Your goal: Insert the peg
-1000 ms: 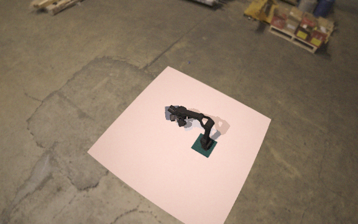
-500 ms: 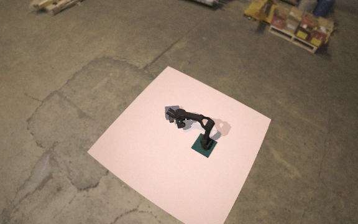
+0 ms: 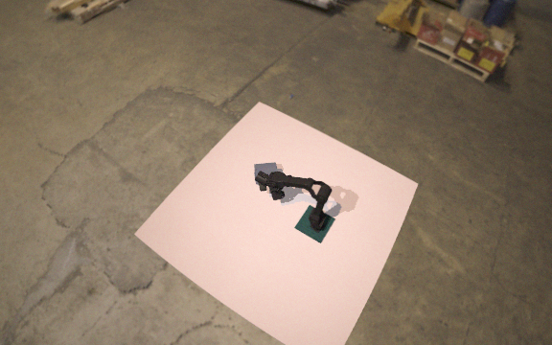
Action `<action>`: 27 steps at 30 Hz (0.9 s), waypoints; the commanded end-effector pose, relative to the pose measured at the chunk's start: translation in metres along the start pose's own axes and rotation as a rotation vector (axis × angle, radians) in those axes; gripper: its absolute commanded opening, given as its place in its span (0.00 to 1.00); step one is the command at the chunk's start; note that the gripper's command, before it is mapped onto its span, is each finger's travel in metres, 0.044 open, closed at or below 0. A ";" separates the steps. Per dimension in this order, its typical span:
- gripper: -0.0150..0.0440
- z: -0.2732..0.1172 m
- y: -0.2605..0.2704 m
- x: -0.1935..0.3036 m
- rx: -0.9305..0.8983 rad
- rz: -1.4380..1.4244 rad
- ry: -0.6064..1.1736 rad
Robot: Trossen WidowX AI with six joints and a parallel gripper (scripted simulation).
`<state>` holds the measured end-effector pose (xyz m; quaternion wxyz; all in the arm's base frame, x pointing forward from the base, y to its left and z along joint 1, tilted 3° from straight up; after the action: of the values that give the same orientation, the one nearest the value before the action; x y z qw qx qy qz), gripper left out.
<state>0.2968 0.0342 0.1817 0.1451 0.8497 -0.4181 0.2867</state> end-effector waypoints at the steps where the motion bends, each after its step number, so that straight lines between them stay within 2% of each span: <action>1: 0.25 -0.002 -0.001 -0.003 0.006 0.007 0.027; 27: 0.25 -0.016 -0.009 -0.025 0.073 0.028 0.173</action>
<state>0.2876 0.0612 0.1789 0.1459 0.8257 -0.4044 0.3651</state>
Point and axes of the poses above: the point midway between the two fingers, 35 mm back from their tips, its own z axis out along the fingers, its own y axis across the jaws, x = y × z, the point moved 6 cm from there along -z, back along the fingers, and after that the axes turned 14 degrees about z, right-handed, at the moved point
